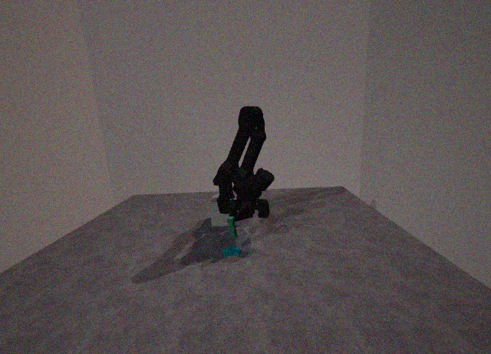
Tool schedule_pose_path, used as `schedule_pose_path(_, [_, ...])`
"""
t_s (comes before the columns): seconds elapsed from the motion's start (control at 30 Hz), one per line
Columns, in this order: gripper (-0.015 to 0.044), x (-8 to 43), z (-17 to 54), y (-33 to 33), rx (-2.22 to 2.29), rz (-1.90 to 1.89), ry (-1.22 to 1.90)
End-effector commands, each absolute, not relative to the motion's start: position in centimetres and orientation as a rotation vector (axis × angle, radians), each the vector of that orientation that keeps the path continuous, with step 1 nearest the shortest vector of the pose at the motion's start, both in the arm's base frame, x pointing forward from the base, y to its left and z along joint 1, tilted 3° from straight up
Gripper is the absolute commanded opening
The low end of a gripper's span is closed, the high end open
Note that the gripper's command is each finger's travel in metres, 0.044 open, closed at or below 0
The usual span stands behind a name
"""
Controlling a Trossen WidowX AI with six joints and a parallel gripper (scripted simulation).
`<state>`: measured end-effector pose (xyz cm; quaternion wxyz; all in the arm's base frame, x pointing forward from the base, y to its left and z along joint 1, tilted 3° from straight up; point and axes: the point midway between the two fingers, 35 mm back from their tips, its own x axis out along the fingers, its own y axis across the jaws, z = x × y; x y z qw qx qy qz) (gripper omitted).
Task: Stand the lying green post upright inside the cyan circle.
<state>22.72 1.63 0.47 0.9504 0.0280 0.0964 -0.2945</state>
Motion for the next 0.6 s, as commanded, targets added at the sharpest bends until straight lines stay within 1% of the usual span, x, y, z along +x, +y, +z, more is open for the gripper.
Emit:
schedule_pose_path(0.0, [0.0023,22.7,-0.1,1.6,0.058,-0.606,0.192])
schedule_pose_path(0.57, [0.0023,22.1,-2.3,1.0,0.046,-0.624,0.186])
